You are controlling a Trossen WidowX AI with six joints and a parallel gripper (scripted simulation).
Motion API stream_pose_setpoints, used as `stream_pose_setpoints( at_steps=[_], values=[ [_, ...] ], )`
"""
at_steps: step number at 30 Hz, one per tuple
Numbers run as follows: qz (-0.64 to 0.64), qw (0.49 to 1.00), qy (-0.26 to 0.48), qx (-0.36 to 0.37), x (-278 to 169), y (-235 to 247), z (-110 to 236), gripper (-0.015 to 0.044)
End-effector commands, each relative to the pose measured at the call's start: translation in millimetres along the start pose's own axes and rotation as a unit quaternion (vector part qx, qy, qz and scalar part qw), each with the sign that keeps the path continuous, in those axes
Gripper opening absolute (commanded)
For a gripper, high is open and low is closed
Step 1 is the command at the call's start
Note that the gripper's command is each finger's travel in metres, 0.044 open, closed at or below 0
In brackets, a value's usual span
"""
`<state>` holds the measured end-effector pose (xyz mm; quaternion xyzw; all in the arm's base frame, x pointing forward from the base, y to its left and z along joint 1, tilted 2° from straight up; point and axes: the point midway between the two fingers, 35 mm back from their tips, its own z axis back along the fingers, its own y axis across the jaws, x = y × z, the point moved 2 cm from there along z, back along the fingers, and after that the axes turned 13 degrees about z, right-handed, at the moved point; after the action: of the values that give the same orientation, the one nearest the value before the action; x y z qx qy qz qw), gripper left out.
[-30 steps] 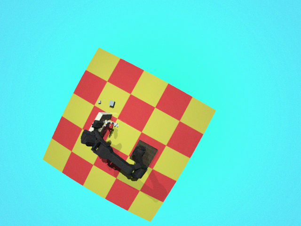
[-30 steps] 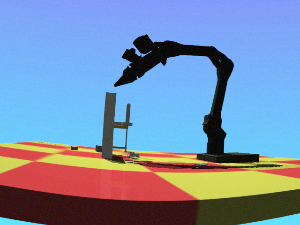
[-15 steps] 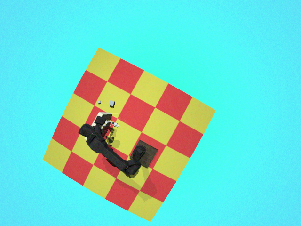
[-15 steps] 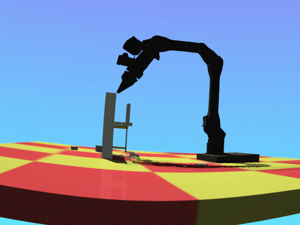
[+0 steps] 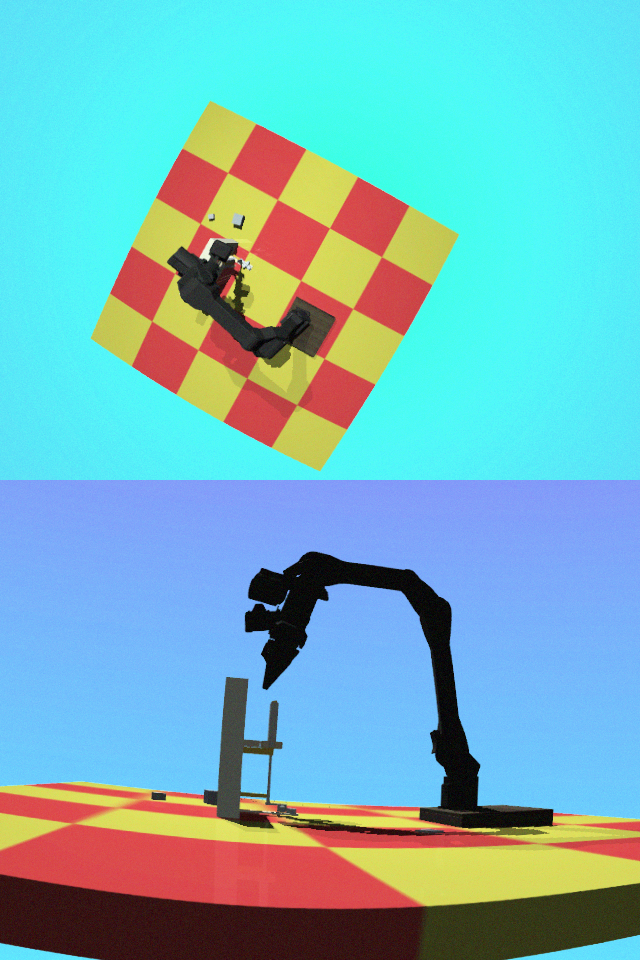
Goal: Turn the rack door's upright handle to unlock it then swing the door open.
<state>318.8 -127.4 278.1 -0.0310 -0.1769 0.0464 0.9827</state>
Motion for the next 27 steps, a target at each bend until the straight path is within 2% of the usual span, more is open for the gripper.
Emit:
stream_pose_setpoints(
  at_steps=[1, 6, 27],
  values=[
    [-0.006, 0.999, 0.029, 0.015, -6, -4, -1, 0.0282],
    [-0.014, 0.997, 0.063, 0.035, -13, -8, 1, 0.0282],
    [-0.019, 0.995, 0.096, 0.032, -17, -8, -27, 0.0282]
  ],
)
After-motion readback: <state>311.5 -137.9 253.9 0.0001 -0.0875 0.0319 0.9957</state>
